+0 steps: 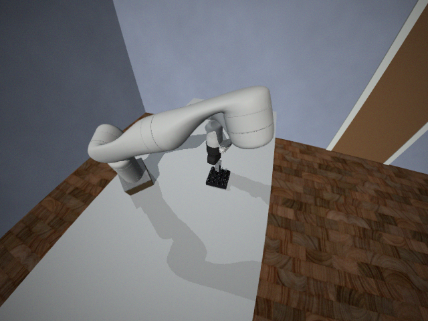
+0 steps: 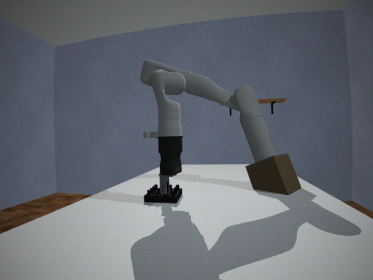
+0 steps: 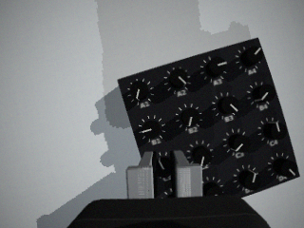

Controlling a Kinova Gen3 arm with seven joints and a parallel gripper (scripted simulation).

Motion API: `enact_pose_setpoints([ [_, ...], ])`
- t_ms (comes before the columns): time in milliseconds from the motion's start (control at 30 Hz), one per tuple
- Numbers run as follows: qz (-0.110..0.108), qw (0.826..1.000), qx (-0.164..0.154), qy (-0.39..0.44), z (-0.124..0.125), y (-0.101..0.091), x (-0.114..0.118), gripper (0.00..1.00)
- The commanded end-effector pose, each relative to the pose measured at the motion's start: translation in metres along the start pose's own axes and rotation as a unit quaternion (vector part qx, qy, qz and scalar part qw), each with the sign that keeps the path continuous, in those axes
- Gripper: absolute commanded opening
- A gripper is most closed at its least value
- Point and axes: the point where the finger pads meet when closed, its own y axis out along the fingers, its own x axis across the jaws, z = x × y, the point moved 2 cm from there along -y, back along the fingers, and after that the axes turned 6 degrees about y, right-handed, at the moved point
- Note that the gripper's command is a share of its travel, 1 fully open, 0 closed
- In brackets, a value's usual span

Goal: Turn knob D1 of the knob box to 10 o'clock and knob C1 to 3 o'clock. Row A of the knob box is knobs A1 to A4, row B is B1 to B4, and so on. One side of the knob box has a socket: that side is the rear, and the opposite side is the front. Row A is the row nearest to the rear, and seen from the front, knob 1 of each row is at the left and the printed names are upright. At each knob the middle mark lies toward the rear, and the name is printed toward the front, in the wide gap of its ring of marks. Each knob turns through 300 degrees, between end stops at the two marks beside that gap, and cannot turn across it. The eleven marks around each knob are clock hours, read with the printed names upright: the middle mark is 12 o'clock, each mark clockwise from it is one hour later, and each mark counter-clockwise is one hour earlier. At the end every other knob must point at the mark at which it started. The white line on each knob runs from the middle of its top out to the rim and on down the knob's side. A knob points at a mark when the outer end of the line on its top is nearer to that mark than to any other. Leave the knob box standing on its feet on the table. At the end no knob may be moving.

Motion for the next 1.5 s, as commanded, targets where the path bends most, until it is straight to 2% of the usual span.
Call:
enact_pose_setpoints([
  [0,0.001,1.000,0.001,0.016,0.0001,-0.0007,-0.0006,0.30],
  [433,0.001,0.985,0.001,0.171,0.0001,-0.0007,-0.0006,0.30],
  [500,0.001,0.985,0.001,0.171,0.0001,-0.0007,-0.0006,0.30],
  [633,0.001,0.975,0.001,0.223,0.0001,-0.0007,-0.0006,0.30],
  [1000,0.001,0.930,0.001,0.367,0.0001,-0.0007,-0.0006,0.30],
  [1067,0.001,0.930,0.001,0.367,0.0001,-0.0007,-0.0006,0.30],
  [1467,0.001,0.867,0.001,0.499,0.0001,-0.0007,-0.0006,0.30],
])
